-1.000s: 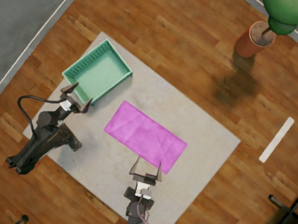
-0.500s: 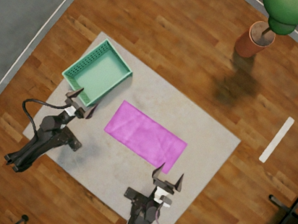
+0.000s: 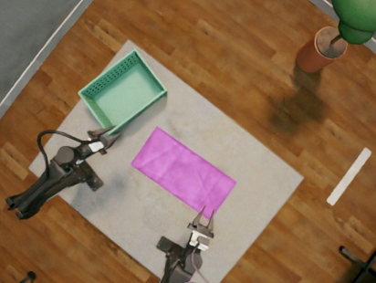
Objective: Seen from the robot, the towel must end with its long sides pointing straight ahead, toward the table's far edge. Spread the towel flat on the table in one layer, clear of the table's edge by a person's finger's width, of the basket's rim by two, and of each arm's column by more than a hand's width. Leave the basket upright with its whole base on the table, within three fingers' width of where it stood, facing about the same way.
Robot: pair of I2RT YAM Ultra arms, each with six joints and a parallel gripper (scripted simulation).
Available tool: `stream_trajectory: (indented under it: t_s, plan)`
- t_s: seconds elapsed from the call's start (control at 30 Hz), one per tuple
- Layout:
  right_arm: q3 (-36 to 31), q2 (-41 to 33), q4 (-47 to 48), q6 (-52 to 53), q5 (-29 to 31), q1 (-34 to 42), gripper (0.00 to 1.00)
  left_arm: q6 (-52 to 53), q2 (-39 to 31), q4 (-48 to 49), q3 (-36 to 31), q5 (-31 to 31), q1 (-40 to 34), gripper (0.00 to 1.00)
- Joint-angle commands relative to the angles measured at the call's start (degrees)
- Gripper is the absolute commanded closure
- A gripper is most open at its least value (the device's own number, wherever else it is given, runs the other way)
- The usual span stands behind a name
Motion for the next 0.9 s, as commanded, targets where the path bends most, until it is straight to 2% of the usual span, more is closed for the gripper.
stream_trajectory:
  t_s: [0.0, 0.27, 0.4, 0.5, 0.53, 0.63, 0.87]
  plan:
    - [0.15, -2.39, -2.95, -5.16, -4.04, 0.65, 0.66, 5.01, -2.01, -5.90, -1.61, 3.97, -0.54, 0.66]
    - [-3.78, -1.15, -10.74, -15.42, -8.48, 2.79, 0.66, 14.89, -2.99, -15.76, -4.49, 7.54, -2.53, 0.66]
    - [-5.87, 0.30, -14.77, -20.53, -9.10, 4.74, 0.66, 19.66, -0.90, -20.86, -5.66, 7.36, -4.58, 0.66]
    - [-5.97, 0.66, -15.56, -21.73, -9.04, 5.37, 0.66, 20.82, -0.66, -21.96, -5.95, 6.67, -5.23, 0.66]
    - [-4.14, 1.51, -16.11, -22.86, -7.38, 6.55, 0.66, 21.78, -0.17, -23.14, -6.21, 5.82, -6.40, 0.66]
    - [-7.14, 3.00, -18.61, -26.28, -7.17, 8.38, 0.66, 24.65, 0.93, -25.74, -7.13, 5.09, -8.53, 0.66]
    - [-8.41, 8.72, -21.59, -32.41, -4.55, 14.35, 0.66, 29.42, 5.34, -29.85, -9.39, 1.78, -15.06, 0.66]
